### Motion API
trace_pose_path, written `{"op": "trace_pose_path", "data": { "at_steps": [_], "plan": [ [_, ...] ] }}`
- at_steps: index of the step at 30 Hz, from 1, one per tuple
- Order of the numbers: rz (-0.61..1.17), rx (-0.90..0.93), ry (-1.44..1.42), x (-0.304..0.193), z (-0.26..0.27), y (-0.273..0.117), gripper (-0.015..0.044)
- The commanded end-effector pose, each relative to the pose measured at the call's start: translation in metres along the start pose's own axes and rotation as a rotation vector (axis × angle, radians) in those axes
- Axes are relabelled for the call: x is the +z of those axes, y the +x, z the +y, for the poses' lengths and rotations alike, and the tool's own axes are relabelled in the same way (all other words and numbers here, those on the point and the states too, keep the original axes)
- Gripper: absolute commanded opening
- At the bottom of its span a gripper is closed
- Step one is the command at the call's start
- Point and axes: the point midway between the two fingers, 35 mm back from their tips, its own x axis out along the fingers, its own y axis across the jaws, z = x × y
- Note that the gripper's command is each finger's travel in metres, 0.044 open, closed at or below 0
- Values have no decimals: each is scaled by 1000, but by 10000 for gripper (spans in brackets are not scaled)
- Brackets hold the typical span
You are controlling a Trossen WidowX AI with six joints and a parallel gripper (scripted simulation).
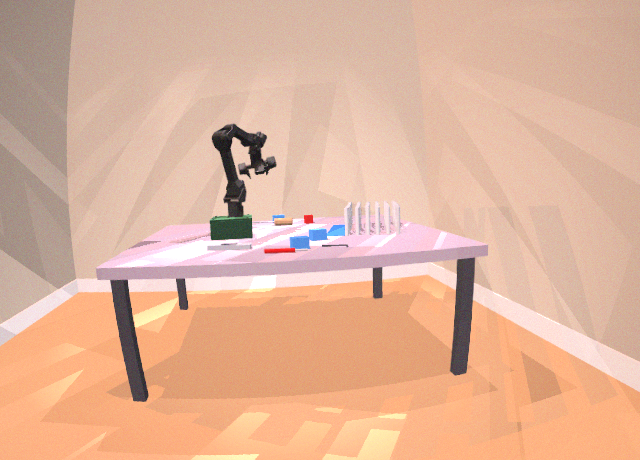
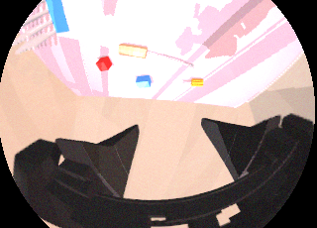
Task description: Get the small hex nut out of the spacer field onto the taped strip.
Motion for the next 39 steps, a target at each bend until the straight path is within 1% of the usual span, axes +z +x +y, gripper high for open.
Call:
{"op": "trace_pose_path", "data": {
  "at_steps": [1,2,5,9,14,19,24,29,34,39],
  "plan": [
    [-1,8,-13,1,2,1,426],
    [-6,32,-51,4,10,3,440],
    [-59,165,-269,24,52,11,440],
    [-202,322,-569,61,108,12,440],
    [-358,405,-798,93,147,7,440],
    [-529,445,-998,125,178,-4,440],
    [-726,444,-1182,159,204,-19,440],
    [-937,395,-1347,195,225,-38,440],
    [-1155,293,-1489,231,239,-61,440],
    [-1366,134,-1606,268,247,-86,440]
  ]
}}
